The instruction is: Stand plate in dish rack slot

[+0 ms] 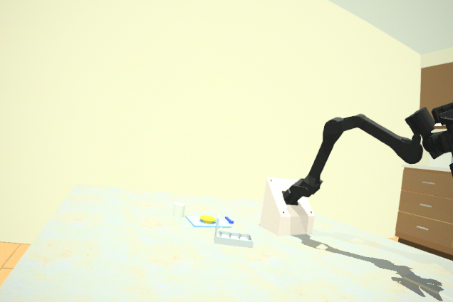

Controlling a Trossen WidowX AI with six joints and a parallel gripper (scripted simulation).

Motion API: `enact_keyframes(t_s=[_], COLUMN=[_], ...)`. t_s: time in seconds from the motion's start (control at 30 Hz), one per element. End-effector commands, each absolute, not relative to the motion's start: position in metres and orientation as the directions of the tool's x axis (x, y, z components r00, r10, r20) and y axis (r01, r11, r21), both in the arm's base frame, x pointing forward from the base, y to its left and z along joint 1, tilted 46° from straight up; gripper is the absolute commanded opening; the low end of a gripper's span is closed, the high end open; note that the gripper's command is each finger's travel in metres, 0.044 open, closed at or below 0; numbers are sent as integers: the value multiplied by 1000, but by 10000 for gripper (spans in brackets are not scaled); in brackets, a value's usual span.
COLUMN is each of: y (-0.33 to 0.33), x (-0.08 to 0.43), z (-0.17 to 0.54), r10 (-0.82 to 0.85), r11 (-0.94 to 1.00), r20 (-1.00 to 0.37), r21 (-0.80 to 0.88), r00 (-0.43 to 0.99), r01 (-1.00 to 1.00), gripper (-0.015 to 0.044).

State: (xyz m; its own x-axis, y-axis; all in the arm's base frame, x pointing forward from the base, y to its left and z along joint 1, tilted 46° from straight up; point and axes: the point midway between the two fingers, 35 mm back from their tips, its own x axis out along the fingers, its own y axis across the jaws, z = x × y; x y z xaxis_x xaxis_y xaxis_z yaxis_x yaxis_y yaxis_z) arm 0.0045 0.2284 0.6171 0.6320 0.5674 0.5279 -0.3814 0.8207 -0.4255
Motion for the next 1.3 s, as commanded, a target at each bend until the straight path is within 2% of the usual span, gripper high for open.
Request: enact_keyframes(t_s=[0.0,0.7,1.27], y=[254,344,366], x=[3,52,131], z=[610,574,547], r10=[569,601,554], r11=[811,680,614], r20=[541,524,470], r21=[-497,-733,-788], r00=[619,604,687], r01=[-311,-40,45], gripper=[400,400,400])
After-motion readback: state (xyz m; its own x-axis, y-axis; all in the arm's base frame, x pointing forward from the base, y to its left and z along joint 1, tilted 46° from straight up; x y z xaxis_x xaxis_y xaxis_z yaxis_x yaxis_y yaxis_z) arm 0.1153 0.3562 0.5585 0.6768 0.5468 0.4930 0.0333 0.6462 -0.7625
